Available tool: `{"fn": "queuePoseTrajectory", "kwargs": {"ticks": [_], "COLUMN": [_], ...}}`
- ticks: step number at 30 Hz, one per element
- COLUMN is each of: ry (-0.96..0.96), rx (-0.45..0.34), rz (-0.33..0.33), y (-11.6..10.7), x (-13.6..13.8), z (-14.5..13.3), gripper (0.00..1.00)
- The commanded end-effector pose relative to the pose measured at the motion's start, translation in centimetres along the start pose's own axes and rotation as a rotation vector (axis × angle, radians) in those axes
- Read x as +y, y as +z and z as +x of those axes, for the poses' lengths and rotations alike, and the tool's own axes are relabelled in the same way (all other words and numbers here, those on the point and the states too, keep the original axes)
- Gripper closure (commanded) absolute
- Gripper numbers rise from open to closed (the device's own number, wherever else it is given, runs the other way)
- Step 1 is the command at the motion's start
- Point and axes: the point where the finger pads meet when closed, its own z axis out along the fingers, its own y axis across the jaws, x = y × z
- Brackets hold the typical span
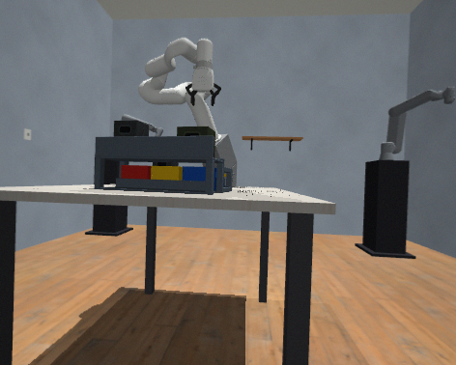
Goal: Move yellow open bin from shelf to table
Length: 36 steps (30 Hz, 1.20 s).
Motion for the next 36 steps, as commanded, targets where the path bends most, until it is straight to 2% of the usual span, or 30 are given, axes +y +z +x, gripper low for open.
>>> {"fn": "queuePoseTrajectory", "kwargs": {"ticks": [1,3,4,8,20,21,25,36], "ry": [0.001,0.001,0.001,0.001,0.001,0.001,0.001,0.001], "rx": [-0.013,-0.013,-0.003,-0.013,-0.013,-0.003,-0.013,-0.013], "rz": [-0.012,-0.012,-0.004,-0.012,-0.012,-0.003,-0.012,-0.012], "y": [-0.6,-0.6,-0.2,-0.7,-0.7,-0.1,0.0,0.0], "x": [-4.9,-4.9,-1.0,-4.9,-4.9,0.9,4.8,4.8], "z": [2.1,2.1,0.4,2.1,2.1,-0.2,-1.1,-1.1], "gripper": [0.00,0.00,0.00,0.00,0.00,0.00,0.00,0.00]}}
